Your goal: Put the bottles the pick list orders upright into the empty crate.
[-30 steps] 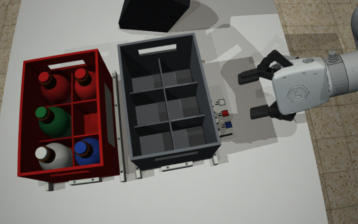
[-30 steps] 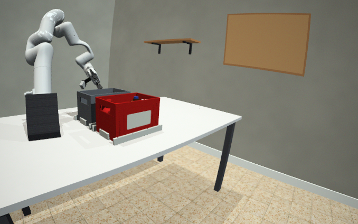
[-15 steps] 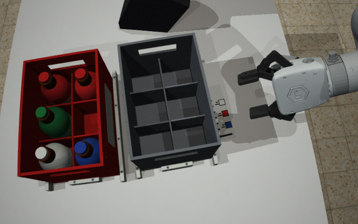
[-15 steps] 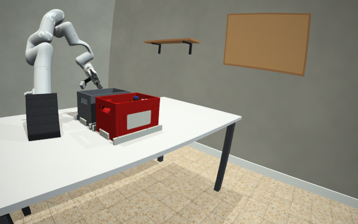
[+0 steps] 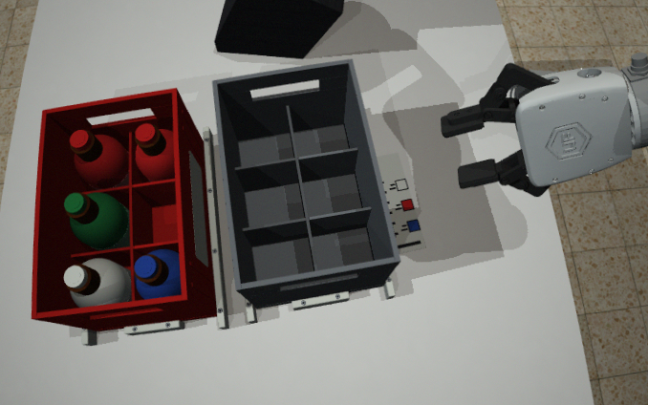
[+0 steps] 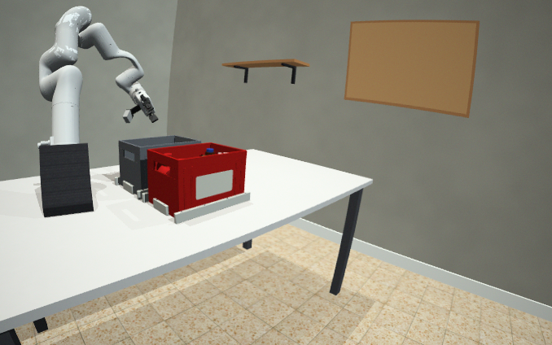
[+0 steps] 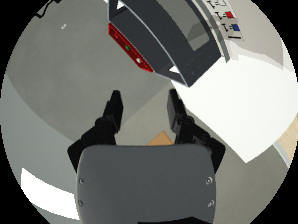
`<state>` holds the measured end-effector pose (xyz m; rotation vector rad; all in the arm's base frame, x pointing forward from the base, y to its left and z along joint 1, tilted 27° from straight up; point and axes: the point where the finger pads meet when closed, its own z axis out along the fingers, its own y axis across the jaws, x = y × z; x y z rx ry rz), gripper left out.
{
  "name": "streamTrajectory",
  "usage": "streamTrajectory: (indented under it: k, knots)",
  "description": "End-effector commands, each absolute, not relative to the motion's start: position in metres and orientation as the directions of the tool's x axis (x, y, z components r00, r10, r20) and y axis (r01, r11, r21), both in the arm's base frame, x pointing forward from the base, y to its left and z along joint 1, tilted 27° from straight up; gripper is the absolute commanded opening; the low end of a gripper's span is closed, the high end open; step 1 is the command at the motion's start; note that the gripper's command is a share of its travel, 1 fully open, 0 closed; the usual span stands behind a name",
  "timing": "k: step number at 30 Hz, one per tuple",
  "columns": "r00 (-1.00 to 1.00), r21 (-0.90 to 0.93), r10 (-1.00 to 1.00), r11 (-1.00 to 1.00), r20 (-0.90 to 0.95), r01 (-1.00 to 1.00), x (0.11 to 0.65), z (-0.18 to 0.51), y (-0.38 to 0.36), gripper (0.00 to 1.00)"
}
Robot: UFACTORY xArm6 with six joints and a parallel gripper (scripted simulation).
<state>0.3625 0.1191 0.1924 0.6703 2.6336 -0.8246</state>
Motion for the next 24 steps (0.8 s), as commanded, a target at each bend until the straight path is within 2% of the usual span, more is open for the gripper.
streamTrajectory:
  k: [1,24]
  knots:
    - [-0.845,-0.454,0.342,0.727,-0.411,0.515,0.363,0.202,0.115,0.65]
    - [-0.845,-0.454,0.342,0.727,-0.411,0.515,0.359,0.294,0.068,0.65]
